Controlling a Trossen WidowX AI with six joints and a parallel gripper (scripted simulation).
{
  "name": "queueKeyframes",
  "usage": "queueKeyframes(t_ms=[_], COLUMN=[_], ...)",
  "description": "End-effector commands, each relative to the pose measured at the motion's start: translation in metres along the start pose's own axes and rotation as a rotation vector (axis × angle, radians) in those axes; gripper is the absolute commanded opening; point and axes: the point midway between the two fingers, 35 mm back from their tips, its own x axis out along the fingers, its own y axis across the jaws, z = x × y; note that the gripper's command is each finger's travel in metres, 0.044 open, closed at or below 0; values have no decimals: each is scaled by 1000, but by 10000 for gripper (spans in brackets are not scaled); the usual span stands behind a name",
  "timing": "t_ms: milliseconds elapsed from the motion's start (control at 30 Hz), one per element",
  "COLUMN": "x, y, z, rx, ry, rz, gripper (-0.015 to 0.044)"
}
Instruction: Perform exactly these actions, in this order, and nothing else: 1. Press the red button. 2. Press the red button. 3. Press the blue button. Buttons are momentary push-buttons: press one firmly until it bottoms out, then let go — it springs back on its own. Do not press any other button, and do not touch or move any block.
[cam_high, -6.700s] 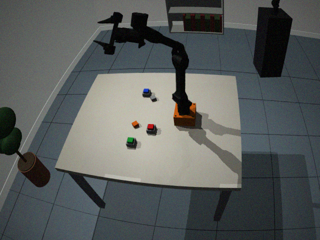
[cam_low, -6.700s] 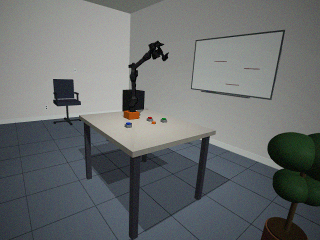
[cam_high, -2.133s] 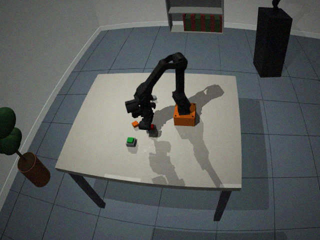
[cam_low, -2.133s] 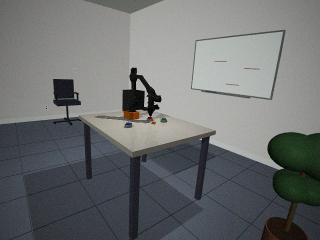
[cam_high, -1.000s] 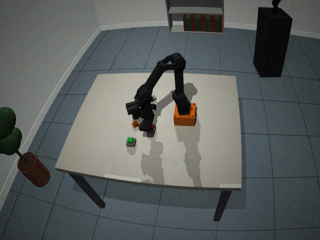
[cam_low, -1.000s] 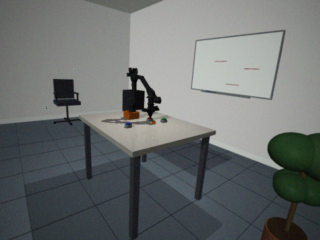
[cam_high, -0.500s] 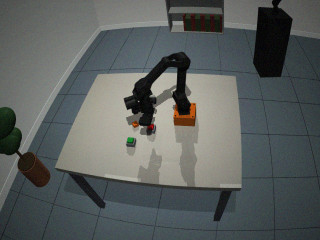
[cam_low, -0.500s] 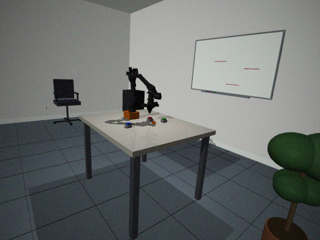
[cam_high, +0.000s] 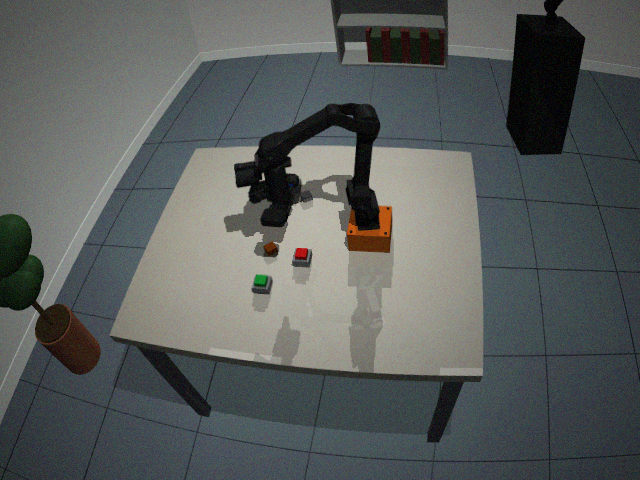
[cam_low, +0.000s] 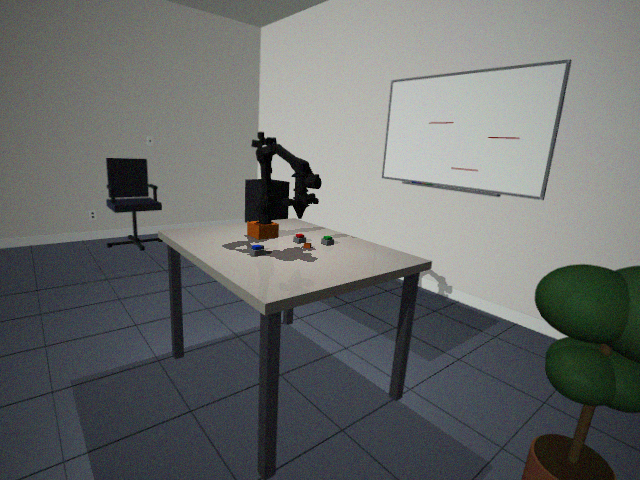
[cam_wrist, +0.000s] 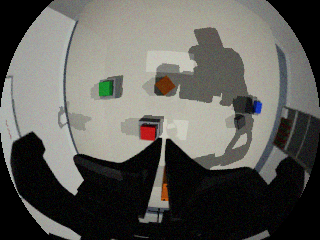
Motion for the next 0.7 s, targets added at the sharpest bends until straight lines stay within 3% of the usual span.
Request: queueKeyframes(t_ms=[0,333,533,667], x=[-1,-5,-3,-2], y=[-34,-153,-240,-270], z=[26,71,69,63], rx=[34,1,-26,-35], ry=[10,-2,1,4], rz=[9,-14,-31,-37], gripper=[20,20,20,20])
